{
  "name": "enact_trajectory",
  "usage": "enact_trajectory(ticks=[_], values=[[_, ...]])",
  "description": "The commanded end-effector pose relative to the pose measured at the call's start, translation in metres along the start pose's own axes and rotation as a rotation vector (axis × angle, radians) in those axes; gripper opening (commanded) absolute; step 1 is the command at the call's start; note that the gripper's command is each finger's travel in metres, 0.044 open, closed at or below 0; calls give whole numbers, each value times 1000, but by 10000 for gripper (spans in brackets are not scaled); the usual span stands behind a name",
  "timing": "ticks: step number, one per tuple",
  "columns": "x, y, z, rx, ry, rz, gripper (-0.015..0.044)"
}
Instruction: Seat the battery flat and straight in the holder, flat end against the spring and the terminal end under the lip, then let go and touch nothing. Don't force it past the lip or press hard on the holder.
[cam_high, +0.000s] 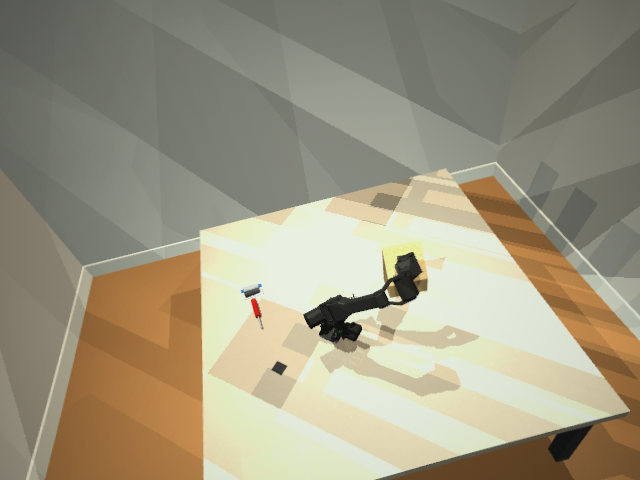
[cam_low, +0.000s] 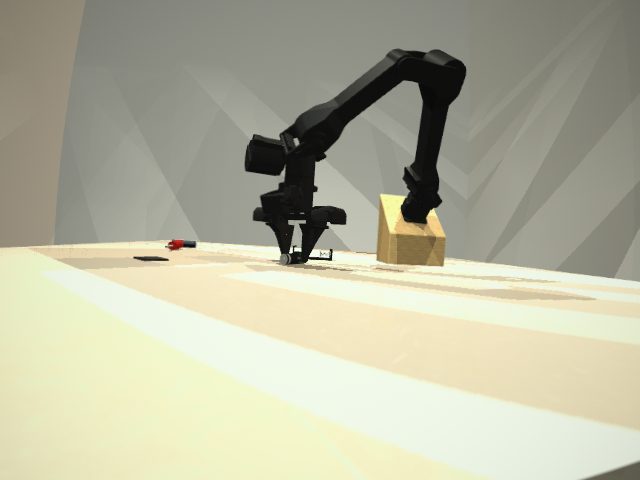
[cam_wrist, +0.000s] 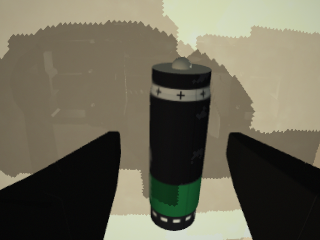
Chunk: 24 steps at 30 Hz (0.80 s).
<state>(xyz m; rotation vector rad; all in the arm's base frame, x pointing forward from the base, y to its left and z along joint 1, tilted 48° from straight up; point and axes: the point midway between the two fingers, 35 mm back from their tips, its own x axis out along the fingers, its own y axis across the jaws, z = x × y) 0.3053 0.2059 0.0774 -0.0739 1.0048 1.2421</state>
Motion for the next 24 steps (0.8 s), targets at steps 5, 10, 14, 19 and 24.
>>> enact_trajectory(ticks=[5, 10, 14, 19, 24], values=[[4, 0, -2, 5, 5, -2, 80], [4, 0, -2, 5, 5, -2, 63], [2, -1, -2, 5, 5, -2, 63], [-34, -1, -1, 4, 7, -4, 63], [-46, -1, -1, 5, 6, -4, 63]])
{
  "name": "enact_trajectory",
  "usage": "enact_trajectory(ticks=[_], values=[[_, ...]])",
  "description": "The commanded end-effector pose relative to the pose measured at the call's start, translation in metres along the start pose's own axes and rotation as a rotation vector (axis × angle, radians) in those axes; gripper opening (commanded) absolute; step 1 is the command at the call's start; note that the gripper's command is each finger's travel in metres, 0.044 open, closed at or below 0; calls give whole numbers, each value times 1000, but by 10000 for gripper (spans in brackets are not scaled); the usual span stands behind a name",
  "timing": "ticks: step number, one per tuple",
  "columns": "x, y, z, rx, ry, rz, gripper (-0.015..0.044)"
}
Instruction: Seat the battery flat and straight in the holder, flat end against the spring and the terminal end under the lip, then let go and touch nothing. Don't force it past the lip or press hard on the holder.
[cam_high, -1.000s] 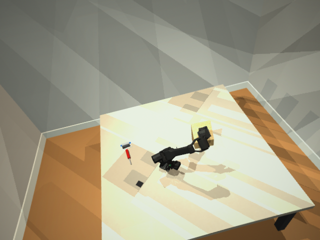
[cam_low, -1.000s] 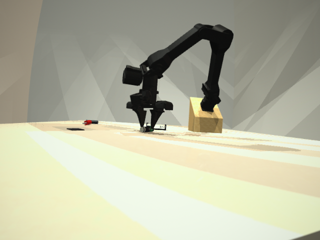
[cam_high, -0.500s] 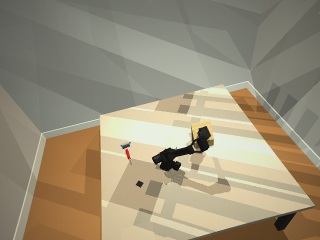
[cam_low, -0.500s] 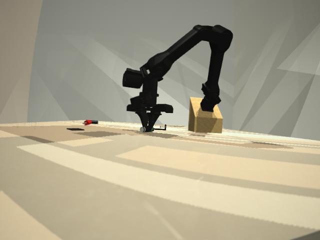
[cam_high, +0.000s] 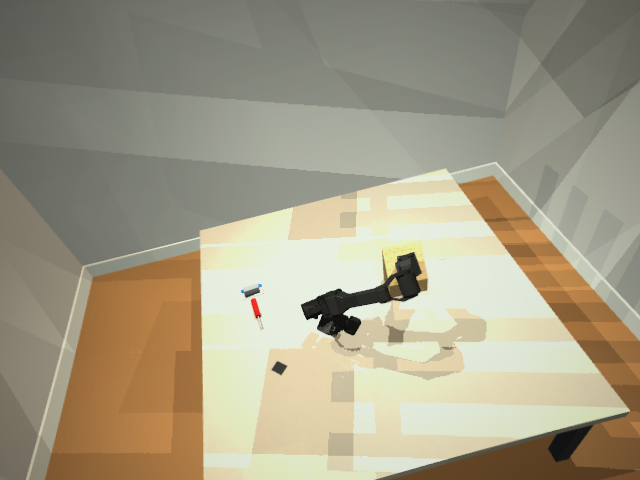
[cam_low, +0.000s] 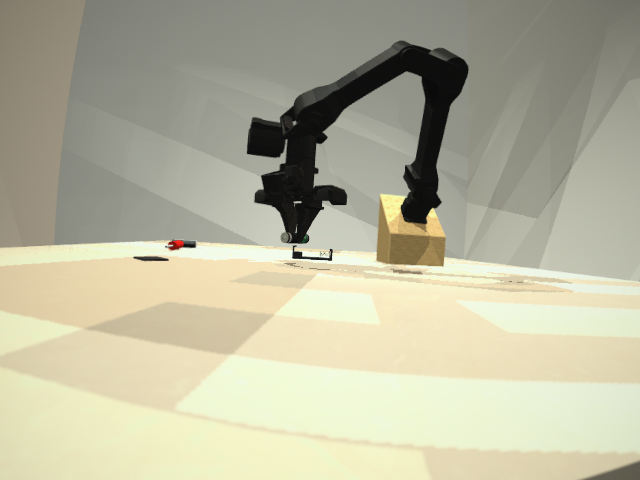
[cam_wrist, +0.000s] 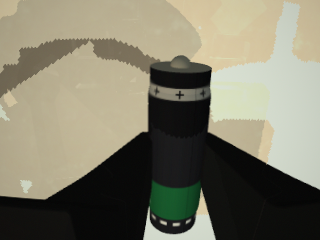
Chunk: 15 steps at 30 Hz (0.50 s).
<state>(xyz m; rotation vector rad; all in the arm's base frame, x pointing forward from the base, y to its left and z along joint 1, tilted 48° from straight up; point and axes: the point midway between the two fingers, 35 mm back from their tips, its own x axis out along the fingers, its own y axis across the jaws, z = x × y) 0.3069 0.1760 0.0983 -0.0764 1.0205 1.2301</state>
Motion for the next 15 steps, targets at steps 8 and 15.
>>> enact_trajectory(ticks=[8, 15], values=[[-19, -31, -45, 287, 10, -16, 63], [-30, -56, -108, 667, 14, -25, 63]])
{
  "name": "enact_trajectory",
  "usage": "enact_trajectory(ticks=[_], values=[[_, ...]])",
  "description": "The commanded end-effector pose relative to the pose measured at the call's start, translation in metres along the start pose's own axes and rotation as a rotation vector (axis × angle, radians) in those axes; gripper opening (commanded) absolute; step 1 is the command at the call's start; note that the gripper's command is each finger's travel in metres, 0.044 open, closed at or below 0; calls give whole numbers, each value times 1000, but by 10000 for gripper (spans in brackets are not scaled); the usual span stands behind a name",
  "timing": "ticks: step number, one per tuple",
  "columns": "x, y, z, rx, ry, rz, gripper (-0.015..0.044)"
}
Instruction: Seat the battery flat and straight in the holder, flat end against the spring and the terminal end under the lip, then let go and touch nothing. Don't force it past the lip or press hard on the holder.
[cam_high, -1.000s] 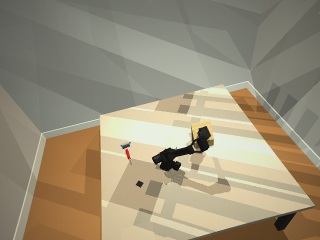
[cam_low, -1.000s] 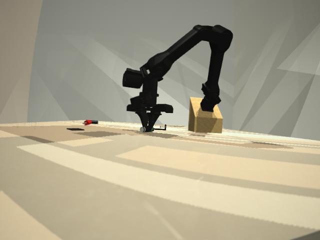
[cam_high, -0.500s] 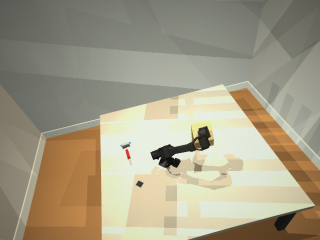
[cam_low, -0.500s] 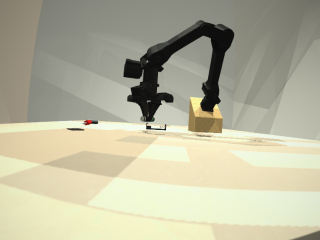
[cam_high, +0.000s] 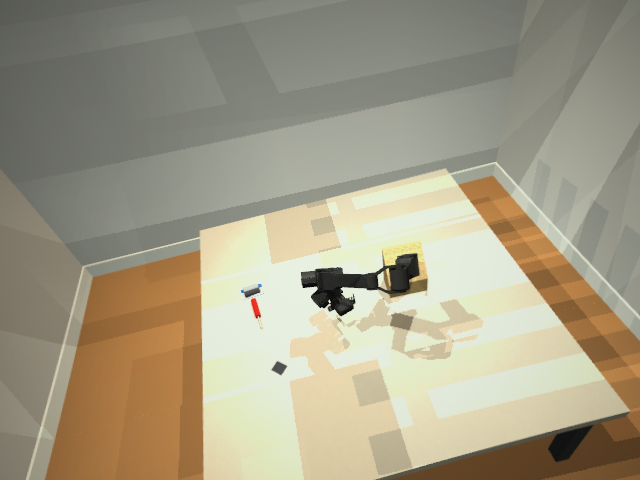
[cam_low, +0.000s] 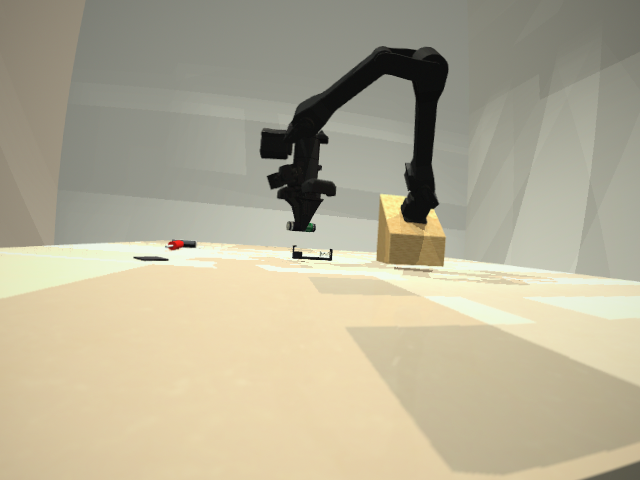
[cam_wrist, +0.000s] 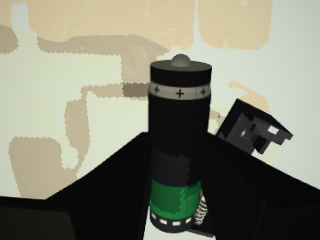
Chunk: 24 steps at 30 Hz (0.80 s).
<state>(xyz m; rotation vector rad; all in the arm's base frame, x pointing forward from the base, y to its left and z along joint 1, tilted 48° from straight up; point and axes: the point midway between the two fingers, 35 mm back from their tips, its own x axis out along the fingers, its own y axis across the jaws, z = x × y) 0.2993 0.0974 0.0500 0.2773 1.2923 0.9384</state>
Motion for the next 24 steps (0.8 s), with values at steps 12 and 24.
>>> enact_trajectory(ticks=[12, 24], values=[[-10, -46, -54, 423, 6, -5, 63], [10, -51, -51, 424, -92, -45, 63]])
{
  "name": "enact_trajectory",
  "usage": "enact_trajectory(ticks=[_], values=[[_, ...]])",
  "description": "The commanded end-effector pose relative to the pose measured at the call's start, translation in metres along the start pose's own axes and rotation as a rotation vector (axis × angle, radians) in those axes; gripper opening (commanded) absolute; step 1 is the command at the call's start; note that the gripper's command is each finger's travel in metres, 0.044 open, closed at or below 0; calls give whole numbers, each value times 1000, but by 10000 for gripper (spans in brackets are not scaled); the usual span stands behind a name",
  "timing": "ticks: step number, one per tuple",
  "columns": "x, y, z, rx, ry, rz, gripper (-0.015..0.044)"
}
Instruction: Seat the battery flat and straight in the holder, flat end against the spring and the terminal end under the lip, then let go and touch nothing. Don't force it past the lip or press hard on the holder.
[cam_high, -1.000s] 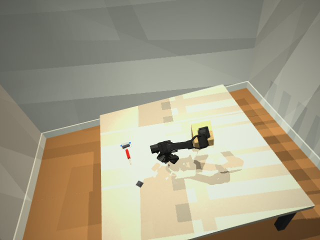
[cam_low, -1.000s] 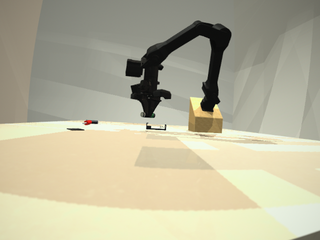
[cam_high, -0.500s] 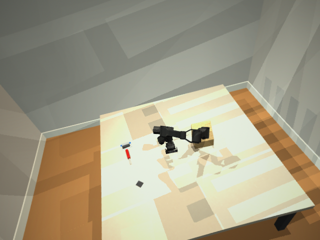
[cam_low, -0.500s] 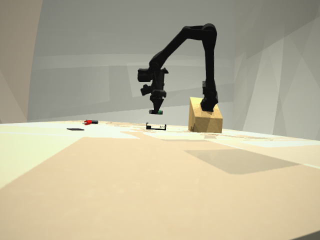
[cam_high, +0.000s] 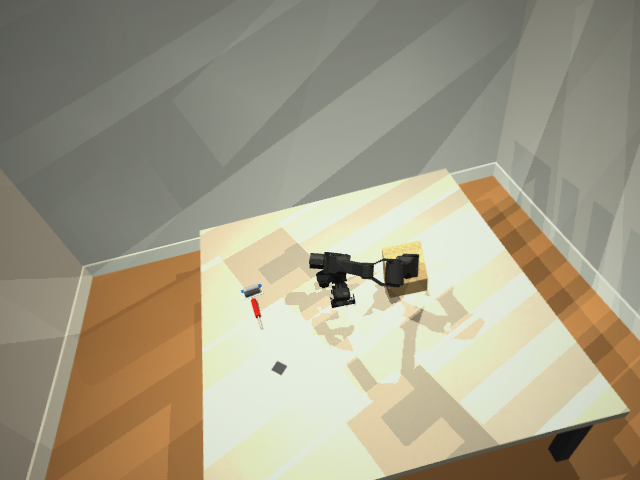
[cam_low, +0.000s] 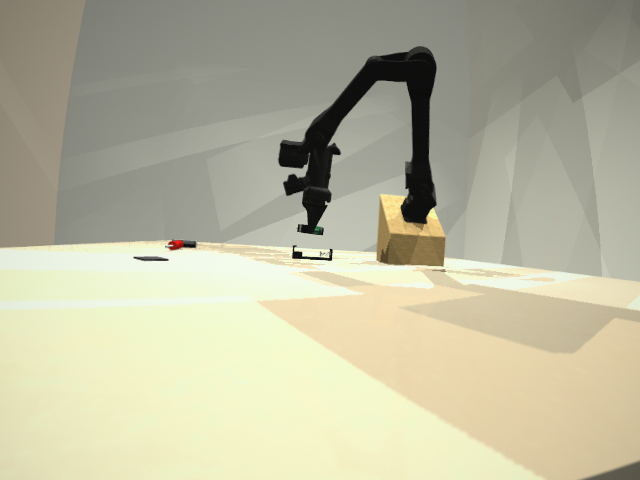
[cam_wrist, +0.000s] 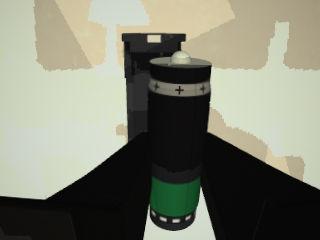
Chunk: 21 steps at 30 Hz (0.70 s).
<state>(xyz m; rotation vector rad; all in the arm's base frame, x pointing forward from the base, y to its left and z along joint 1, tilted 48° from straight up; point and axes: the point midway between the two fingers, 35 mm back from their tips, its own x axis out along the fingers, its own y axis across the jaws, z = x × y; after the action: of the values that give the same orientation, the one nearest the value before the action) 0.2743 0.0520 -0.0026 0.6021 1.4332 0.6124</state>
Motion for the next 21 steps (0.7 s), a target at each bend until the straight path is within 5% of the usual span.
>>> enact_trajectory(ticks=[1, 21], values=[[8, 2, 1, 0, -47, -2, 63], [28, 8, 1, 8, -204, -16, 63]])
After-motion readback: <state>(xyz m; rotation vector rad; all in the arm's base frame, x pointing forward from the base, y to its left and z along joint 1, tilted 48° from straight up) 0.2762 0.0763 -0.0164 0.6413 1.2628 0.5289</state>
